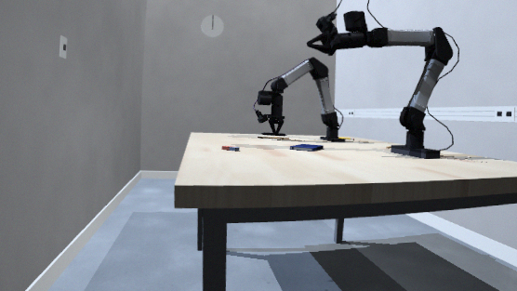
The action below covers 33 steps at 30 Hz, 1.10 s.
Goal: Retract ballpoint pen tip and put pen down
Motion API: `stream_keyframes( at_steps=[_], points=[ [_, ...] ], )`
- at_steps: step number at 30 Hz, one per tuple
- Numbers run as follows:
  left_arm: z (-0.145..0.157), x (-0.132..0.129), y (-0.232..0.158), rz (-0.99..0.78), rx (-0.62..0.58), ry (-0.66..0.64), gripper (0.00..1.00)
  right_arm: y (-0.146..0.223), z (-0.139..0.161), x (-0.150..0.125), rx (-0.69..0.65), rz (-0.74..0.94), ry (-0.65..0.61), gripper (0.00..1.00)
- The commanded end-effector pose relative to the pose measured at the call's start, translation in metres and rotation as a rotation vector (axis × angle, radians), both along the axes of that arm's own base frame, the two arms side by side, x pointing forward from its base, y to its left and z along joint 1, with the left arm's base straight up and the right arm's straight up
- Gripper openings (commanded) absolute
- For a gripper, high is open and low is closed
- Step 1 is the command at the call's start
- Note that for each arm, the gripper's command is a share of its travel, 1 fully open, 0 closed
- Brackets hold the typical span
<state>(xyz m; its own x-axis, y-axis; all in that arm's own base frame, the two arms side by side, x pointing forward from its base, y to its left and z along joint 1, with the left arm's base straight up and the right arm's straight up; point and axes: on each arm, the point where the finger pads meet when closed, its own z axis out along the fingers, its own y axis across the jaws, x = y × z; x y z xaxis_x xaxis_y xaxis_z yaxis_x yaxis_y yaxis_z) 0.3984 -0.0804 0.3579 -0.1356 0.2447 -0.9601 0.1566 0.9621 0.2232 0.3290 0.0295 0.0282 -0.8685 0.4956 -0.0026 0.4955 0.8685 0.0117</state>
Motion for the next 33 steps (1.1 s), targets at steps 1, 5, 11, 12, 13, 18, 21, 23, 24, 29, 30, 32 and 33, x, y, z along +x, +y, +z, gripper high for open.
stream_keyframes(
  at_steps=[1, 5, 11, 12, 13, 18, 21, 23, 24, 29, 30, 32, 33],
  points=[
    [0.003, -0.003, 0.008, -0.004, -0.080, -0.026, 0.01, -0.005, -0.014, -0.001, -0.015, 0.000, 0.011, 0.14],
    [0.020, -0.008, 0.034, 0.043, -0.156, -0.081, 0.01, -0.005, -0.013, 0.002, -0.015, 0.005, -0.010, 0.14],
    [0.042, -0.019, 0.067, 0.094, -0.259, -0.161, 0.01, -0.005, -0.012, 0.007, -0.015, 0.005, -0.029, 0.14],
    [0.042, -0.020, 0.071, 0.098, -0.269, -0.163, 0.01, -0.004, -0.011, 0.007, -0.015, 0.007, -0.035, 0.14],
    [0.042, -0.020, 0.074, 0.105, -0.272, -0.163, 0.01, -0.004, -0.020, 0.000, -0.016, 0.008, -0.006, 0.14],
    [0.019, -0.013, 0.079, 0.131, -0.249, -0.090, 0.01, -0.005, -0.029, -0.005, -0.020, 0.010, 0.022, 0.14],
    [0.038, -0.019, 0.082, 0.150, -0.223, -0.146, 0.01, -0.004, -0.021, -0.001, -0.018, 0.010, -0.007, 0.14],
    [0.043, -0.023, 0.081, 0.144, -0.224, -0.158, 0.01, -0.004, -0.022, 0.002, -0.018, 0.010, -0.011, 0.14],
    [0.039, -0.020, 0.081, 0.145, -0.224, -0.149, 0.01, -0.005, -0.030, -0.005, -0.020, 0.010, 0.017, 0.14],
    [0.038, -0.019, 0.080, 0.145, -0.223, -0.145, 0.01, -0.002, -0.018, 0.011, -0.008, 0.004, -0.032, 0.27],
    [0.038, -0.019, 0.080, 0.145, -0.223, -0.145, 0.01, -0.002, -0.018, 0.010, -0.009, 0.003, -0.029, 0.27],
    [0.038, -0.019, 0.080, 0.145, -0.225, -0.145, 0.01, -0.002, -0.018, 0.009, -0.009, 0.003, -0.025, 0.27],
    [0.038, -0.019, 0.080, 0.145, -0.225, -0.145, 0.01, -0.002, -0.018, 0.009, -0.009, 0.003, -0.025, 0.27]
  ],
)
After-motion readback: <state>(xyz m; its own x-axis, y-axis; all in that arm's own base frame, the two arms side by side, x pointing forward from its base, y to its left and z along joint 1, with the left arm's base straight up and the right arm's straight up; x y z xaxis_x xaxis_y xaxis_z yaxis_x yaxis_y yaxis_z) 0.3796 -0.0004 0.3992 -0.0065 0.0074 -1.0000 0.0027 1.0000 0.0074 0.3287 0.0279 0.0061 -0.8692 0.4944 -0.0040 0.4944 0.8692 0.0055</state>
